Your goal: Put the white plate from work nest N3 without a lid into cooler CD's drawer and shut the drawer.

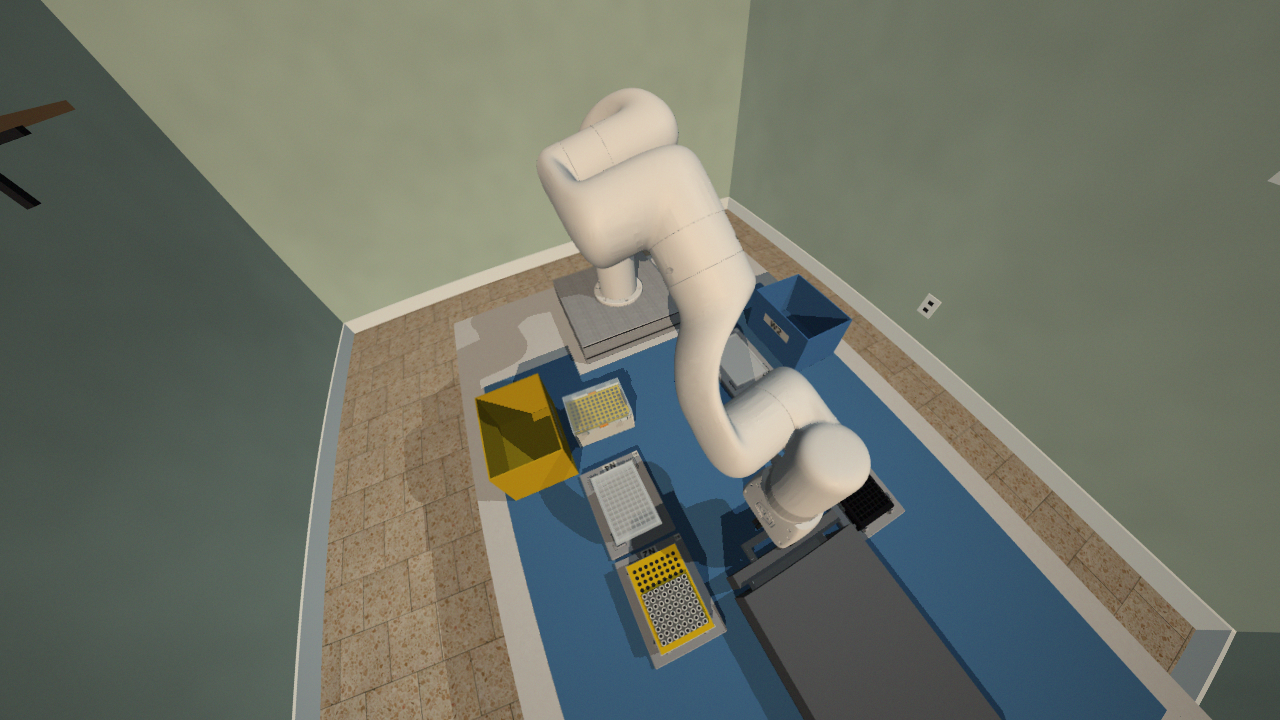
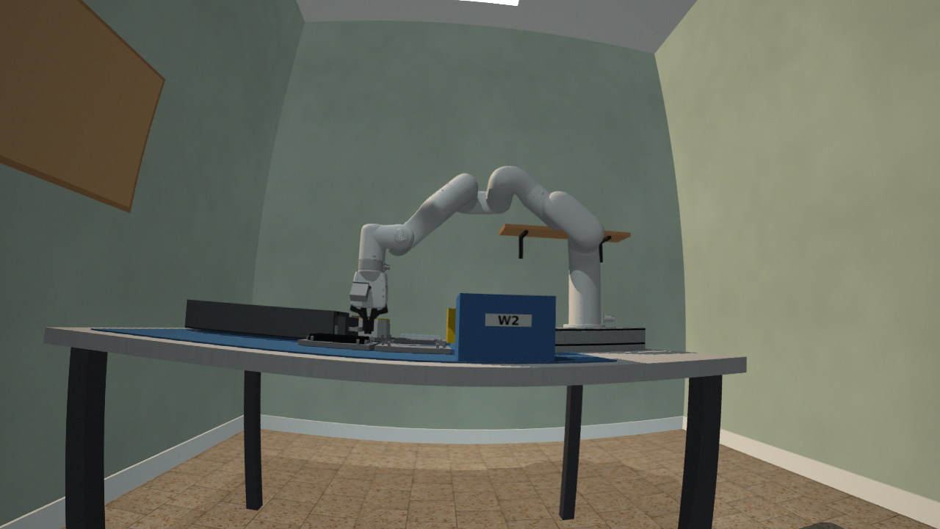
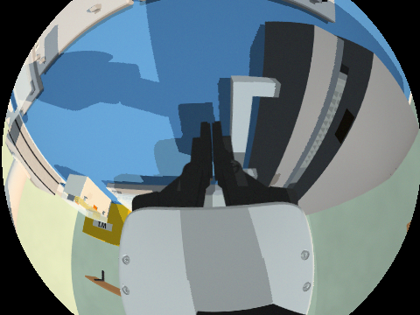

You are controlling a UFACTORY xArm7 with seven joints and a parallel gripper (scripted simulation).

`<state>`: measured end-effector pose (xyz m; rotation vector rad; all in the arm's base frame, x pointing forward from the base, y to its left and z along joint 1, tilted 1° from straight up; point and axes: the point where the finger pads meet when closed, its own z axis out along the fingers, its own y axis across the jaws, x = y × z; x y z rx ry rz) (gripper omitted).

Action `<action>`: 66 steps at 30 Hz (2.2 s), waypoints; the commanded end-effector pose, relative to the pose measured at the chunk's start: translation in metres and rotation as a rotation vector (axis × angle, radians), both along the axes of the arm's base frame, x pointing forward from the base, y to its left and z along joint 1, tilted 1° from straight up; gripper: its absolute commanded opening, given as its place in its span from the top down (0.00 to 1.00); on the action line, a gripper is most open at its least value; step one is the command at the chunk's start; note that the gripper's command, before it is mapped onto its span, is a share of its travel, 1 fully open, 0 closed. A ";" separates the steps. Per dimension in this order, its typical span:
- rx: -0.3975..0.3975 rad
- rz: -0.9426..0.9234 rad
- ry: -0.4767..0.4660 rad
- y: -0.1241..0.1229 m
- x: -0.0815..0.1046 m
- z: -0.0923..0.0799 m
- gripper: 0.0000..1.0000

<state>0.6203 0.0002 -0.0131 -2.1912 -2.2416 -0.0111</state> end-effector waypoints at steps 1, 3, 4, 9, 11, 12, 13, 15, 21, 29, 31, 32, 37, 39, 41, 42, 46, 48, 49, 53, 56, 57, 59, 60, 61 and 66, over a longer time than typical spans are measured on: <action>0.000 0.000 -0.005 0.000 0.010 0.003 1.00; 0.000 0.000 -0.005 0.000 0.013 0.003 1.00; 0.000 0.000 -0.005 0.000 0.015 0.003 1.00; 0.000 0.000 -0.005 0.000 0.020 0.003 1.00; 0.000 0.000 -0.005 0.000 0.020 0.003 1.00; 0.000 0.000 -0.005 0.000 0.020 0.003 1.00; 0.000 0.000 -0.005 0.000 0.020 0.003 1.00; 0.000 0.000 -0.005 0.000 0.020 0.003 1.00; 0.000 0.000 -0.005 0.000 0.020 0.003 1.00; 0.000 0.000 -0.005 0.000 0.020 0.003 1.00; 0.000 0.000 -0.005 0.000 0.020 0.003 1.00; 0.000 0.000 -0.005 0.000 0.020 0.003 1.00; 0.000 0.000 -0.005 0.000 0.020 0.003 1.00; 0.000 0.000 -0.005 0.000 0.020 0.003 1.00; 0.000 0.000 -0.005 0.000 0.020 0.003 1.00; 0.000 0.000 -0.005 0.000 0.020 0.003 1.00; 0.000 0.000 -0.005 0.000 0.020 0.003 1.00; 0.000 0.000 -0.005 0.000 0.020 0.003 1.00; 0.000 0.000 -0.005 0.000 0.020 0.003 1.00; 0.000 0.000 -0.005 0.000 0.018 0.003 1.00; 0.000 0.000 -0.005 0.000 0.013 0.003 1.00; 0.000 0.000 -0.005 0.000 0.011 0.003 1.00; 0.000 0.000 -0.005 0.000 0.010 0.003 1.00; 0.000 0.000 -0.005 0.000 0.010 0.003 1.00; 0.000 0.000 -0.005 0.000 0.008 0.003 1.00; 0.000 0.000 -0.005 0.000 0.000 0.002 1.00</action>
